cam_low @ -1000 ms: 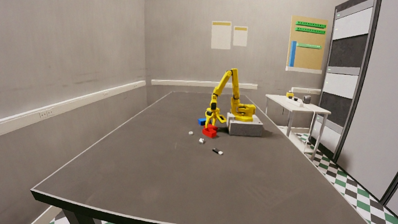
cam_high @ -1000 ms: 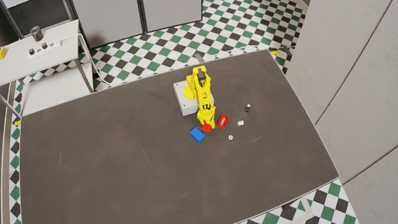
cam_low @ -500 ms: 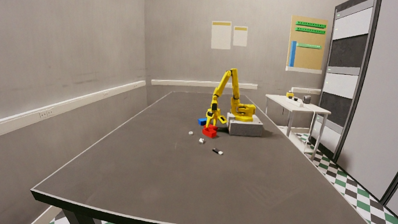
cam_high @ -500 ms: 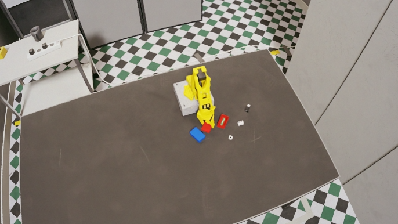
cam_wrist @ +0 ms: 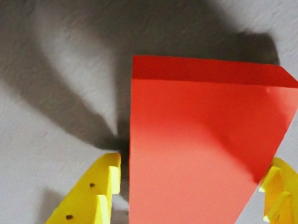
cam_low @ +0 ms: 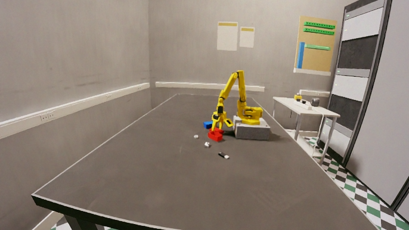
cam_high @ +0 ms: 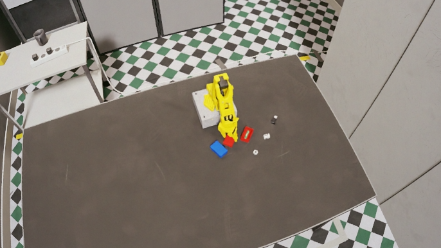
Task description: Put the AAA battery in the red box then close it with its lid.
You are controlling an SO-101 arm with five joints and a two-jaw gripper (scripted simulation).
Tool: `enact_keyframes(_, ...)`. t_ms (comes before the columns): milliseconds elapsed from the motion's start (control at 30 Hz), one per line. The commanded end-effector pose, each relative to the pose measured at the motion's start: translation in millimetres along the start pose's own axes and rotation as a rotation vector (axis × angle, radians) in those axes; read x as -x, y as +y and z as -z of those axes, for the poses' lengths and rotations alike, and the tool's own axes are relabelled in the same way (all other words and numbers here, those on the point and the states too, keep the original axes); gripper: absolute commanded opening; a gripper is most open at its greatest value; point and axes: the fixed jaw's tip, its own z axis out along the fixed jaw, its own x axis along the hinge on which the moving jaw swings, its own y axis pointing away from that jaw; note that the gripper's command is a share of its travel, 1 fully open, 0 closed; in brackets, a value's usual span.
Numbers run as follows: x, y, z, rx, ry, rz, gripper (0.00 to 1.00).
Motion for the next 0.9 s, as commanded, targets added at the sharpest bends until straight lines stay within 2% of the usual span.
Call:
enact_keyframes(0,2.1,3.2,-1.8,0.008,-0.011,-0.001,0.30)
enact_keyframes(867,2.0,3.2,-1.8,0.008,-0.011,-0.001,0.23)
